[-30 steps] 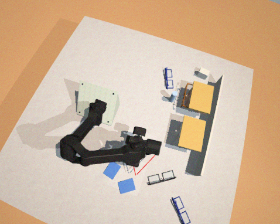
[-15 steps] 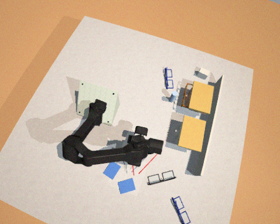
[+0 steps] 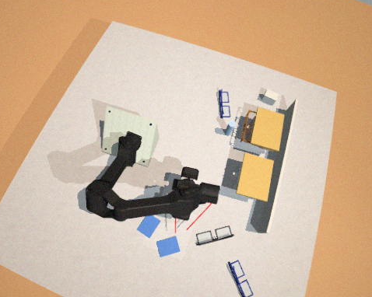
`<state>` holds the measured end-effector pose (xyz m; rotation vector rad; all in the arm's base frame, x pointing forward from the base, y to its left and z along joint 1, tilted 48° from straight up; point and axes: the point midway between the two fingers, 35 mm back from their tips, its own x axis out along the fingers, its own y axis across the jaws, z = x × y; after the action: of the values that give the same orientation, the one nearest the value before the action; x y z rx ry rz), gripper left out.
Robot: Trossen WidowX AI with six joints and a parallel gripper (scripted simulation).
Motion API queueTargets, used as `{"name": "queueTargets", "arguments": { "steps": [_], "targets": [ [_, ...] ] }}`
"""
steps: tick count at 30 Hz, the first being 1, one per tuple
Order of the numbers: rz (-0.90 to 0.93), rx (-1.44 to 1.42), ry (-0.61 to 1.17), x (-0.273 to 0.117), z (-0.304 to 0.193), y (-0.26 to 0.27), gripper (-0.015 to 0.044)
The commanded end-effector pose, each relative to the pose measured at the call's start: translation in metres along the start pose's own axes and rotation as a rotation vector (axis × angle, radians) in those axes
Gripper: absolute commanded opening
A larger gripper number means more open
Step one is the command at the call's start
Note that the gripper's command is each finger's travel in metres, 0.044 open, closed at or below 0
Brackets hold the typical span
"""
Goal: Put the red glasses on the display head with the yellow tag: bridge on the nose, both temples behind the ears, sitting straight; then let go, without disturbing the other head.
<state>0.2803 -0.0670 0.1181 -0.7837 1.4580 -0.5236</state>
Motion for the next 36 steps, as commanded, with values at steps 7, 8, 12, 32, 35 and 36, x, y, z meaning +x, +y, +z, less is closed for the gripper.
{"name": "queueTargets", "arguments": {
  "steps": [7,8,12,32,35,36],
  "targets": [
    [0.002,0.008,-0.006,-0.001,0.009,0.001,0.0],
    [0.002,0.008,-0.006,-0.001,0.009,0.001,0.0],
    [0.002,0.008,-0.006,-0.001,0.011,0.002,0.0],
    [0.002,0.008,-0.006,-0.001,0.013,0.002,0.0],
    [0.002,0.008,-0.006,-0.001,0.013,0.002,0.0],
    [0.002,0.008,-0.006,-0.001,0.013,0.002,0.0]
  ]
}}
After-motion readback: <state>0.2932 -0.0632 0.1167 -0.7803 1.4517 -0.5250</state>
